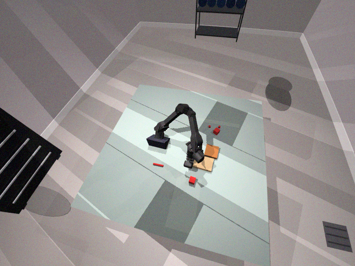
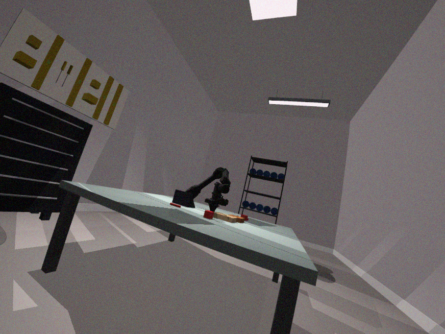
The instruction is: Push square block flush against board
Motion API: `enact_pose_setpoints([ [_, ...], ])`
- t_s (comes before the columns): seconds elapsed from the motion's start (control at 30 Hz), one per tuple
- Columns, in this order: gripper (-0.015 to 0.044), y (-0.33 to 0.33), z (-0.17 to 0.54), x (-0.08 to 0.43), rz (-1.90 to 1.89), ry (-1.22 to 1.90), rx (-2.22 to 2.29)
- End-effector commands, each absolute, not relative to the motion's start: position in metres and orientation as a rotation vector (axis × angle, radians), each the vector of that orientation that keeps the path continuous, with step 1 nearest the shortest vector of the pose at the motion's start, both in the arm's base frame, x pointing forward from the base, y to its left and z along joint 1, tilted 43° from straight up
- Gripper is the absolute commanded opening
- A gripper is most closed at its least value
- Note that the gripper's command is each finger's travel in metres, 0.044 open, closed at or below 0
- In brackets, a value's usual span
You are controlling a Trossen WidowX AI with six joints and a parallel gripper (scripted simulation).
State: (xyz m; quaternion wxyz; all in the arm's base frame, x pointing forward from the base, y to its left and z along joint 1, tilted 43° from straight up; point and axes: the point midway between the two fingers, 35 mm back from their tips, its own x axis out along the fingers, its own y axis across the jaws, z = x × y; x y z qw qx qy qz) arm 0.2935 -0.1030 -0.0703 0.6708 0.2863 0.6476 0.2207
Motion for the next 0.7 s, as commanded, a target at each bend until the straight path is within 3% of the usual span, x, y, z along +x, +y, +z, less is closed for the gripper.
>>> enact_pose_setpoints([
  [0.0,0.0000,-0.104,-0.070,0.299,0.496,1.454,0.647],
  [0.67,0.0000,-0.107,-0.070,0.326,0.496,1.453,0.647],
])
